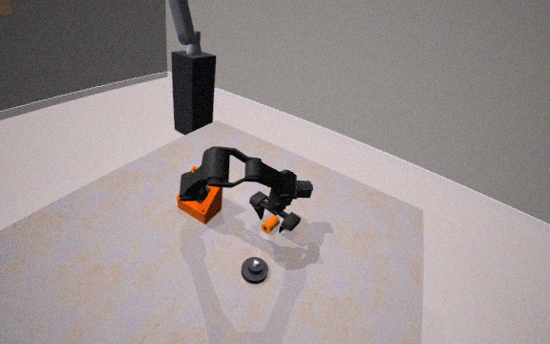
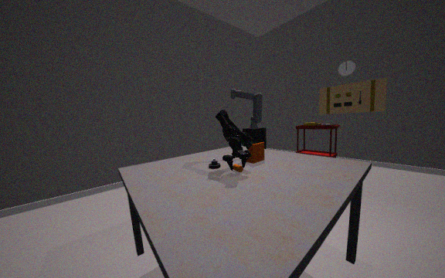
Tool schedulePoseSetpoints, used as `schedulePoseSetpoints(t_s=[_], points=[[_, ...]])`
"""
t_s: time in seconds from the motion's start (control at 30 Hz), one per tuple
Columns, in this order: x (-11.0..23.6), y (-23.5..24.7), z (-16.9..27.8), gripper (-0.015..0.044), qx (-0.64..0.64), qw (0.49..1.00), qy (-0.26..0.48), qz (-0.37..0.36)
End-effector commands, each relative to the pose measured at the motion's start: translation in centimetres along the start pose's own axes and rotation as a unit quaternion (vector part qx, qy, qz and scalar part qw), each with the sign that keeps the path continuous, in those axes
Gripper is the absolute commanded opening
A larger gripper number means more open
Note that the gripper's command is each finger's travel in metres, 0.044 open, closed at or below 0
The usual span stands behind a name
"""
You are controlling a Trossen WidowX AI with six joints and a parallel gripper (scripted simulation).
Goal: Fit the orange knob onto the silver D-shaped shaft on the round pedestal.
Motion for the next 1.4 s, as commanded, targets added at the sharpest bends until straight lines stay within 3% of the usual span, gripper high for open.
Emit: schedulePoseSetpoints(t_s=[0.0, 0.17, 0.53, 0.7, 0.83, 1.0, 1.37], points=[[0.4, -0.1, 0.0, 0.0440, -0.001, 1.000, 0.000, 0.000], [6.1, 0.0, -0.1, 0.0440, 0.000, 1.000, -0.001, -0.001], [6.1, 0.0, -0.2, 0.0440, 0.000, 1.000, 0.002, 0.000], [6.6, 0.7, -2.8, 0.0440, 0.002, 0.997, 0.080, 0.019], [6.7, 0.8, -2.9, 0.0440, 0.002, 0.996, 0.083, 0.020], [4.4, 0.8, -2.9, 0.0440, 0.002, 0.996, 0.084, 0.020], [3.3, 0.8, -3.0, 0.0440, 0.002, 0.996, 0.084, 0.020]])
Point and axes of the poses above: the point midway between the two fingers, 35 mm back from their tips, its own x axis back along the fingers, its own y axis across the jaws, z = x × y, the point moved 9 cm from there along x, back along the fingers, and after that the axes turned 13 degrees about -x, right-handed, at the moved point
